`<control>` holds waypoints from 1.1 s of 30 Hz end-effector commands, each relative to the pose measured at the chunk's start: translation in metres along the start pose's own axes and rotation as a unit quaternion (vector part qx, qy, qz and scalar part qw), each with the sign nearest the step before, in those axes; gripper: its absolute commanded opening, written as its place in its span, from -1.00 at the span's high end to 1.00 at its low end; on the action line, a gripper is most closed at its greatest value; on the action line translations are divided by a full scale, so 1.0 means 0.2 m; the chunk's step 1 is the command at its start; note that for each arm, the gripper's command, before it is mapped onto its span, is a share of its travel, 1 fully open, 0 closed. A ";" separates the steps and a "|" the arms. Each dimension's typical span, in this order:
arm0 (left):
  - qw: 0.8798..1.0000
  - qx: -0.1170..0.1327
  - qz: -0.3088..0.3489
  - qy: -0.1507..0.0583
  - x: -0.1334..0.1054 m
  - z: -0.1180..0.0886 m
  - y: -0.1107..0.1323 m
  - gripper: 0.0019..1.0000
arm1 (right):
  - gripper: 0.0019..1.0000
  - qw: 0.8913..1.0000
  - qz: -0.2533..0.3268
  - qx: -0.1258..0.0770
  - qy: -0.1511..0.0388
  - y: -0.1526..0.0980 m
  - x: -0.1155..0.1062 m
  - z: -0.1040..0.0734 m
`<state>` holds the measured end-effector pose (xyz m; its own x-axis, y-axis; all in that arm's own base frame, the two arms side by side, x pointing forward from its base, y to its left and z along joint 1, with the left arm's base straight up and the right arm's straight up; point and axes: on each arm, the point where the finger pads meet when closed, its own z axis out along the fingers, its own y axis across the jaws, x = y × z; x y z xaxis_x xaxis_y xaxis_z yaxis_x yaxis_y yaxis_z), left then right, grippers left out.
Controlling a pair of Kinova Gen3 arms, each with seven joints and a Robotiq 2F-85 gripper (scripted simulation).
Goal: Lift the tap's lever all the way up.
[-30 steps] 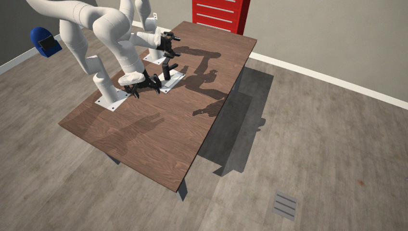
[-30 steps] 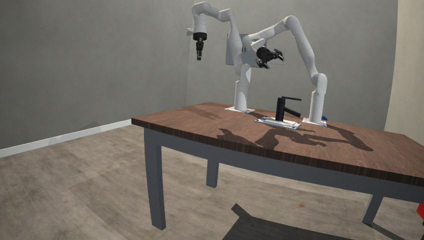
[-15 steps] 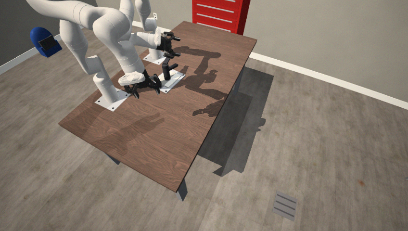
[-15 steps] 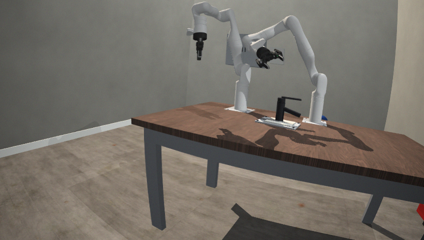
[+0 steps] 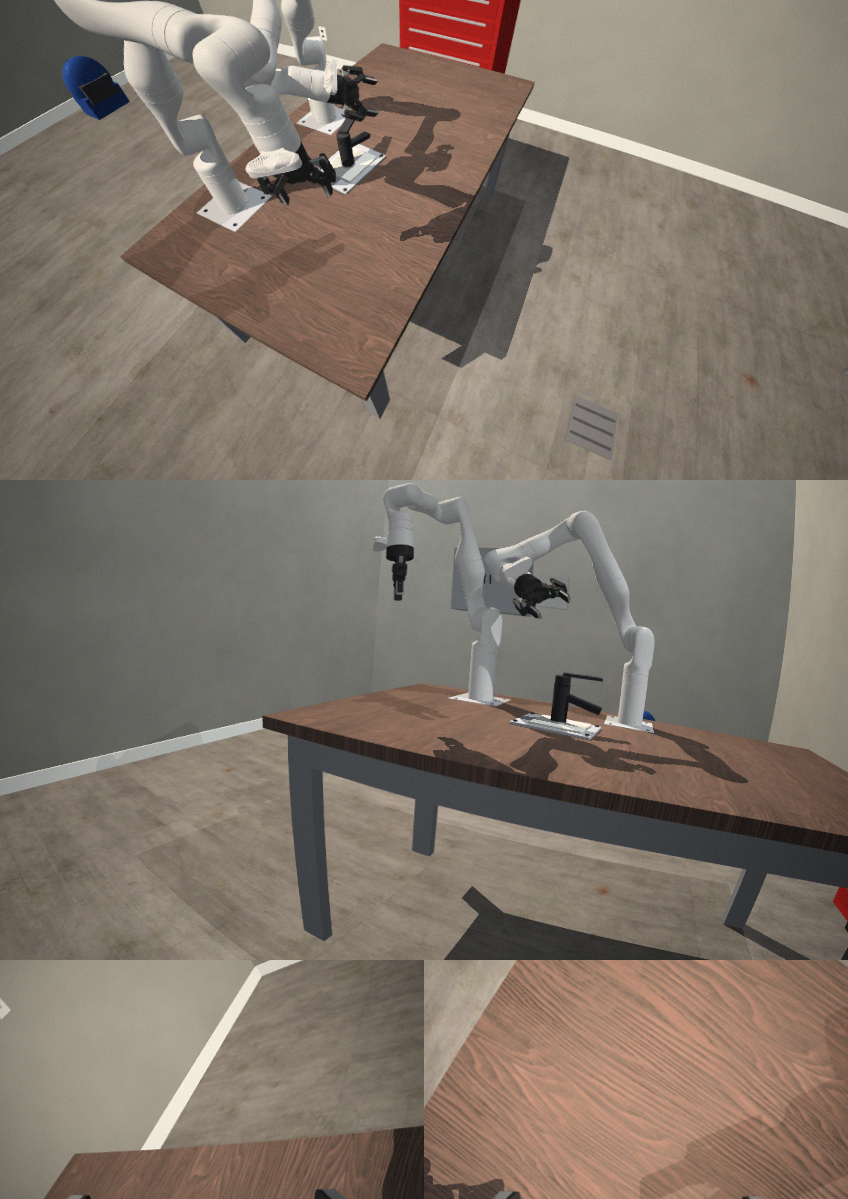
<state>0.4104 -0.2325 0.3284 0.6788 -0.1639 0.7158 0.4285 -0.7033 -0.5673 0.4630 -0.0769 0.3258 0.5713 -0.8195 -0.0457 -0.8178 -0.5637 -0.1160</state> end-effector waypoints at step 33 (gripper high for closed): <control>0.948 0.129 -0.222 -0.186 -0.17 0.78 -0.42 -1.00 | -1.00 1.000 0.000 0.001 0.001 0.00 0.00 0.00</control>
<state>0.4417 -0.0801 0.2906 0.5753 0.3421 0.7430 0.7847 -0.4872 -0.3833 0.4630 -0.0769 0.3258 0.5713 -0.8195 -0.0457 -0.8178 -0.5637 -0.1160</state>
